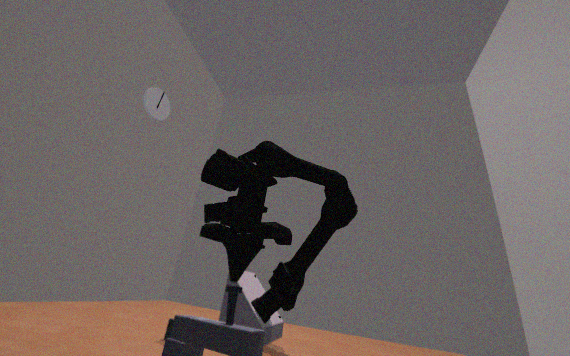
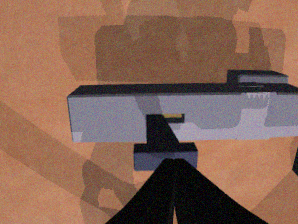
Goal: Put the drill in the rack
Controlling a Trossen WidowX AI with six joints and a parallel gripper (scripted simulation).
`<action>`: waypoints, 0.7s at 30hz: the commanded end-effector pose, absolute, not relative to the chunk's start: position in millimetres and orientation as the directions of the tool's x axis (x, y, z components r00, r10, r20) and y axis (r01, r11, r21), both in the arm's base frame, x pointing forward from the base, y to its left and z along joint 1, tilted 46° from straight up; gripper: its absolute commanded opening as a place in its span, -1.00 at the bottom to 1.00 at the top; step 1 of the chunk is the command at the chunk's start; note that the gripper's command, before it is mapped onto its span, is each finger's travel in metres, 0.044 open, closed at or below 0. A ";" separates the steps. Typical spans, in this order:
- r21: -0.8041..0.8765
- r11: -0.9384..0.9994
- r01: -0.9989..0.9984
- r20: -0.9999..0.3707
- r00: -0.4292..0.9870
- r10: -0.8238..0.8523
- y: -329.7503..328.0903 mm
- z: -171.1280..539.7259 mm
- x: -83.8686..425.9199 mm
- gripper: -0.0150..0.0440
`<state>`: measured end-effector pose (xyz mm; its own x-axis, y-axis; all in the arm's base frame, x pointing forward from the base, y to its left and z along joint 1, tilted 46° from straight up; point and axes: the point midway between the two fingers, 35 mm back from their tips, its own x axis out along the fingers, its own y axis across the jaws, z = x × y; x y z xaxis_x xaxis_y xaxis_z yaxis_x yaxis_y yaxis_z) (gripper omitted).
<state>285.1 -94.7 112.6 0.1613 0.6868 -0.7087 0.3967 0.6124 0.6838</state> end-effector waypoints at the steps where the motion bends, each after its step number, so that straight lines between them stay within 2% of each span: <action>1: 0.688 0.610 0.393 -0.704 0.159 0.692 -87.5 109.9 286.7 -0.49; 21: 0.689 0.609 0.393 -0.704 0.160 0.693 -82.6 103.6 289.0 -0.49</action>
<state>288.9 -88.5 107.4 0.1741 0.6847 -0.7077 0.3905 0.6118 0.6879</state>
